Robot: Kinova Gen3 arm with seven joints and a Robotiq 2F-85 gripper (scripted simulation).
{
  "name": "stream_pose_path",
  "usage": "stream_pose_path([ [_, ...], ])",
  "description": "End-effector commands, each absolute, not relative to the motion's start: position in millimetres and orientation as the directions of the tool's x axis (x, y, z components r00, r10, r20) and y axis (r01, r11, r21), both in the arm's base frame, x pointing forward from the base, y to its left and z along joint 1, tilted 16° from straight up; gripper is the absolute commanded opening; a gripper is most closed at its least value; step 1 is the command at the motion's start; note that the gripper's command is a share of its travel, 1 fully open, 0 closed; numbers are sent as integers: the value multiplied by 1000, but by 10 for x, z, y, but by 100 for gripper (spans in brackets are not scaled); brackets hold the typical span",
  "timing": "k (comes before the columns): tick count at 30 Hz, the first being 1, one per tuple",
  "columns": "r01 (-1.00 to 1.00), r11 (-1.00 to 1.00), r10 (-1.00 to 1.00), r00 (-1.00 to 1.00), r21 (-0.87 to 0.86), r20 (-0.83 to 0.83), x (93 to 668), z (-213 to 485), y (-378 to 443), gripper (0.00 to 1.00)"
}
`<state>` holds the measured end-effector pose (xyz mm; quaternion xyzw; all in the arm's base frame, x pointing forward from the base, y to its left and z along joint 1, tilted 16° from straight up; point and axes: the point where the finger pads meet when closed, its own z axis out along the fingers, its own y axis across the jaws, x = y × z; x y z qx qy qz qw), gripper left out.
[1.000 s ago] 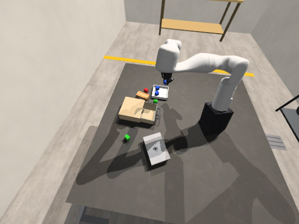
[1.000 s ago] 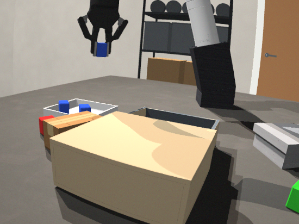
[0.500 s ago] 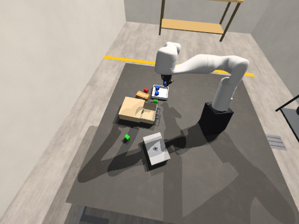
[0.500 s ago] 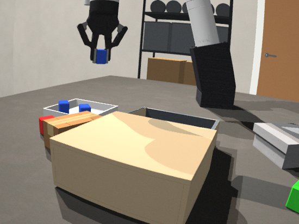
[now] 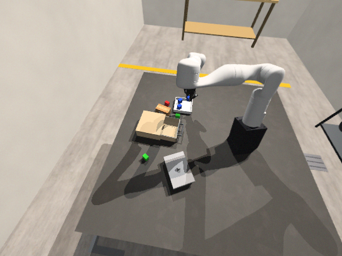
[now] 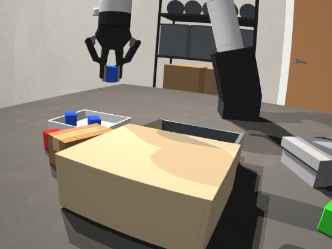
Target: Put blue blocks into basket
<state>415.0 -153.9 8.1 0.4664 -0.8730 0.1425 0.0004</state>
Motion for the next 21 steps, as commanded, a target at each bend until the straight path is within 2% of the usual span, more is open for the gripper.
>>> stream_pose_path([
  [1,-814,524,-814,-565,-250,133,4159,51,-1546,10],
  [21,-814,524,-814,-565,-250,133,4213,-329,-1645,10],
])
